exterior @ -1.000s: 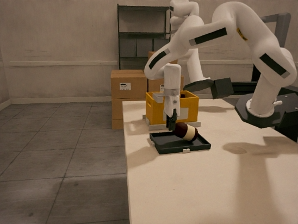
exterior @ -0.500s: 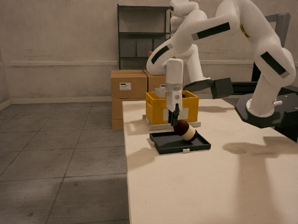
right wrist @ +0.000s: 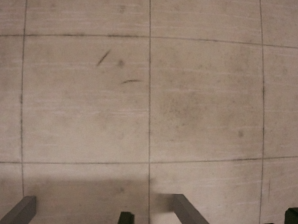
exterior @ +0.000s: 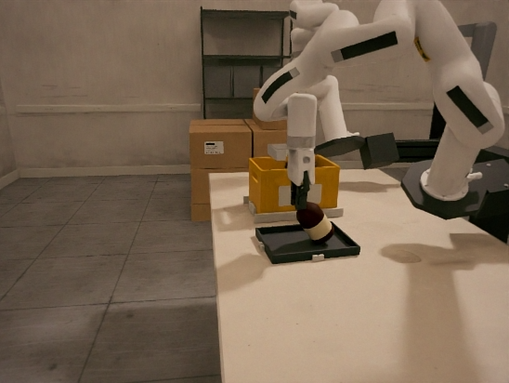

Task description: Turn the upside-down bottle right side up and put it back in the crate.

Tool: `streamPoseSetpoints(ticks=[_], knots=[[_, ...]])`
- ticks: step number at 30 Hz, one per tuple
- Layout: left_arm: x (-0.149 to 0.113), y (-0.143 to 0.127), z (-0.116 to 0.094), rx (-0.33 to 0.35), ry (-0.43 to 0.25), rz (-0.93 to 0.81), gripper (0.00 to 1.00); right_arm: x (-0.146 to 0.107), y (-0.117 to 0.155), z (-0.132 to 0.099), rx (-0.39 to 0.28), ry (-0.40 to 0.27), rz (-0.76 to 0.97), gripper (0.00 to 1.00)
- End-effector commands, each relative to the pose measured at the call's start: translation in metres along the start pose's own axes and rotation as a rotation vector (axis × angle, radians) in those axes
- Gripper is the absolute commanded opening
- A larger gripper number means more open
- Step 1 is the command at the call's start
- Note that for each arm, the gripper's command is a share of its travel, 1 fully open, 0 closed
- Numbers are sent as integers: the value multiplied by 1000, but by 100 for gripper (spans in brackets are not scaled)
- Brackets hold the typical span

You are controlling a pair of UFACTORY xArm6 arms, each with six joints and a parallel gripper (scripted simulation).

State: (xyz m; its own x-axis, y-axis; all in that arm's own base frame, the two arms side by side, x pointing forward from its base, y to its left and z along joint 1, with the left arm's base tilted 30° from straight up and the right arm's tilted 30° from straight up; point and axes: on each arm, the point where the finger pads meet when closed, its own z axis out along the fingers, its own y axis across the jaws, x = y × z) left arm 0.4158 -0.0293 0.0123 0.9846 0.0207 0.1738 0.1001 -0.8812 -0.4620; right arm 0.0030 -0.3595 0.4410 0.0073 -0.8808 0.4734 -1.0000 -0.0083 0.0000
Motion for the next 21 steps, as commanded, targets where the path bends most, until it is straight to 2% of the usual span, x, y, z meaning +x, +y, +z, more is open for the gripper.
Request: streamPoseSetpoints(ticks=[1, 21], knots=[[-5, 0, -5, -1, 3, -1, 34, 1, 0, -2, 0, 4, 0, 100], [-33, 0, -15, -1, 3, -1, 34, 1, 0, -2, 0, 4, 0, 100]])
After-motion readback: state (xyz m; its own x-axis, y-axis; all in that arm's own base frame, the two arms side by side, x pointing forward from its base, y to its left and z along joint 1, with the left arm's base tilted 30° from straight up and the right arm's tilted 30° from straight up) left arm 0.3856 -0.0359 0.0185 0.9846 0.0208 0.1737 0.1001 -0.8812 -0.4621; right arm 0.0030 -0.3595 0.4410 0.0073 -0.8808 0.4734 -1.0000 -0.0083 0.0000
